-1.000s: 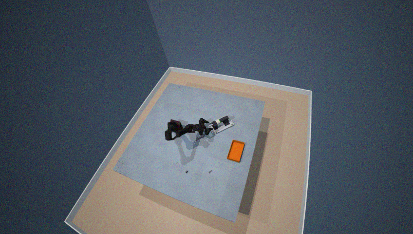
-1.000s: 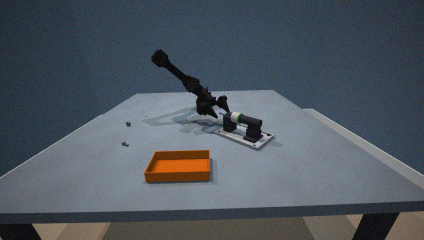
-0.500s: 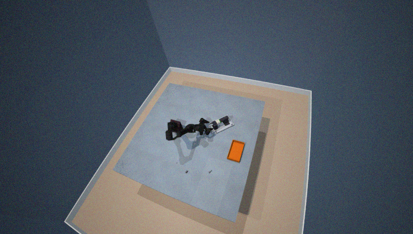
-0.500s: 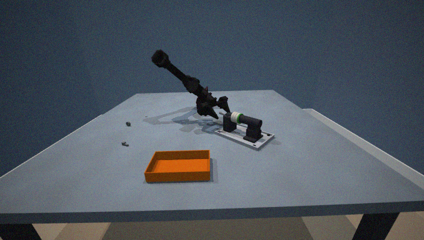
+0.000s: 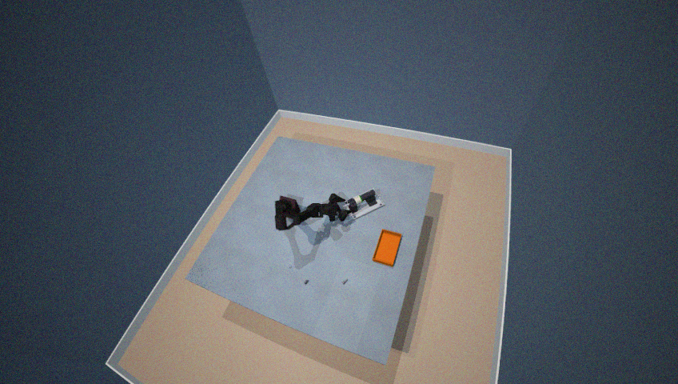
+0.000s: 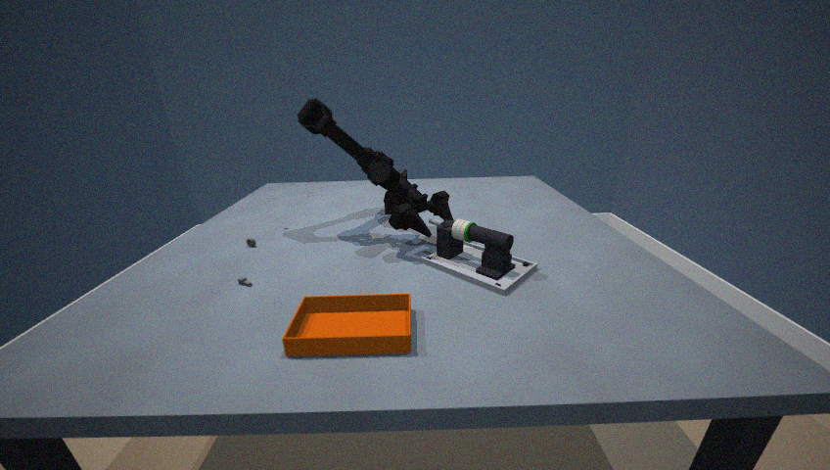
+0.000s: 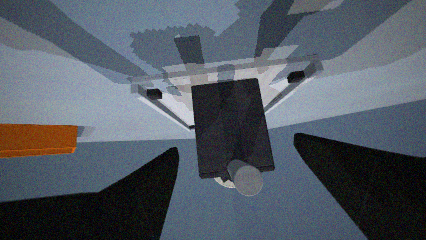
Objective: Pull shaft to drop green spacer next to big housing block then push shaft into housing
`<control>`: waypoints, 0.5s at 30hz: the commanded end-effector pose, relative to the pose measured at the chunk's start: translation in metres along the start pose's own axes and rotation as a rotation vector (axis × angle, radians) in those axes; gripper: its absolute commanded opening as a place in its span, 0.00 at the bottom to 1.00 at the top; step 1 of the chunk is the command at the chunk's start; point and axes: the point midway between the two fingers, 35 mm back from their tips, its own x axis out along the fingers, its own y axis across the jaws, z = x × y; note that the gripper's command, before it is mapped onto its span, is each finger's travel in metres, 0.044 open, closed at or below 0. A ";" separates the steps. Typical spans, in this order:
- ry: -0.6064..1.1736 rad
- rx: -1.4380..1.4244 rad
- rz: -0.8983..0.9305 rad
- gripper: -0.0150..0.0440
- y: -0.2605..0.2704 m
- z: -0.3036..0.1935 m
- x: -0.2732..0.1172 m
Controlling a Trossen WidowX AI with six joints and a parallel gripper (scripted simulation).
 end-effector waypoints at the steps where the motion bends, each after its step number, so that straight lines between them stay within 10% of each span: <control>1: 0.008 -0.004 0.001 1.00 0.001 -0.002 0.001; 15: 0.000 0.000 0.000 0.38 0.000 0.000 0.000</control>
